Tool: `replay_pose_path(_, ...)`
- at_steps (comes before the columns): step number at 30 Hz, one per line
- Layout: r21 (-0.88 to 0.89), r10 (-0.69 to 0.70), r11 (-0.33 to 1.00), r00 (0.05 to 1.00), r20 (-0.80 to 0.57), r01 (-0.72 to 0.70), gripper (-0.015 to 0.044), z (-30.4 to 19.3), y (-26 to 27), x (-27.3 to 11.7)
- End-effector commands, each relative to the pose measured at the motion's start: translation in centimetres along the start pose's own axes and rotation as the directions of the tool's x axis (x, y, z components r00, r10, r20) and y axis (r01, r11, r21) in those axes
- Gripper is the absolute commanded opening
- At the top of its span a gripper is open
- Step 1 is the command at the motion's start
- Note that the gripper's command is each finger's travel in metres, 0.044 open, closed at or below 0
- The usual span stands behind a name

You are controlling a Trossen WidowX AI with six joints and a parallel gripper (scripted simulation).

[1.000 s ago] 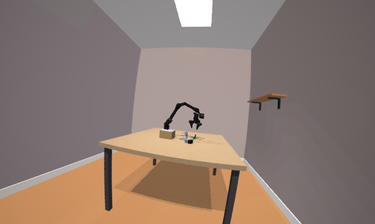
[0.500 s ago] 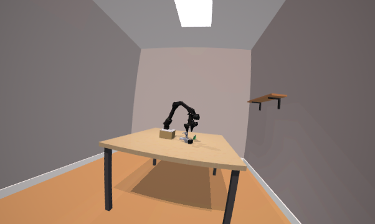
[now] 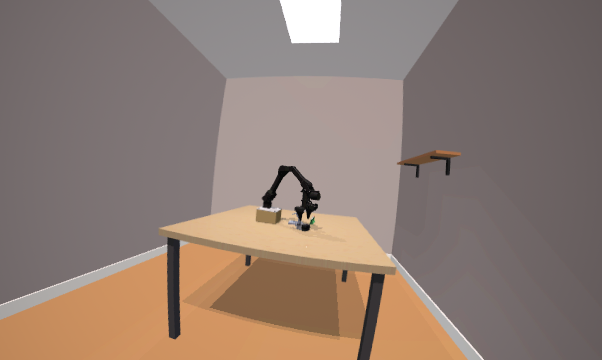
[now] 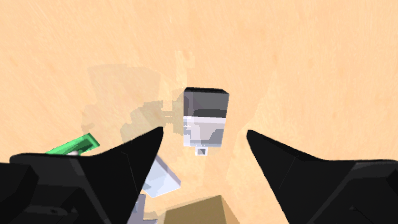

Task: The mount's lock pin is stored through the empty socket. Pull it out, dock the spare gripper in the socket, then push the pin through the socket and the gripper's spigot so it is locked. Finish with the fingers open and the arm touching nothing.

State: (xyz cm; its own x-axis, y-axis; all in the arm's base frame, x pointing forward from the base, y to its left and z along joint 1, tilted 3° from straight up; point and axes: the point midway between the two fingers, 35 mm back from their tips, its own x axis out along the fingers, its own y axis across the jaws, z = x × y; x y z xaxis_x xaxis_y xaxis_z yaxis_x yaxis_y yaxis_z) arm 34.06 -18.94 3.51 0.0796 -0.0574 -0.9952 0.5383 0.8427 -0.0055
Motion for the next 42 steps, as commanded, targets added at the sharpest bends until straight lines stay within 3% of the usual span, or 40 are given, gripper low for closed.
replay_pose_path(1, 0.004, -0.003, 1.0, 1.0, -0.006, 0.003, 0.044, -0.4, -0.2, 1.5)
replay_pose_path(39, 0.004, -0.003, 1.0, 1.0, -0.006, 0.003, 0.044, -0.5, -0.1, 7.0)
replay_pose_path(42, 0.004, -0.003, 1.0, 1.0, -0.006, 0.003, 0.0361, -0.5, -0.1, 7.0)
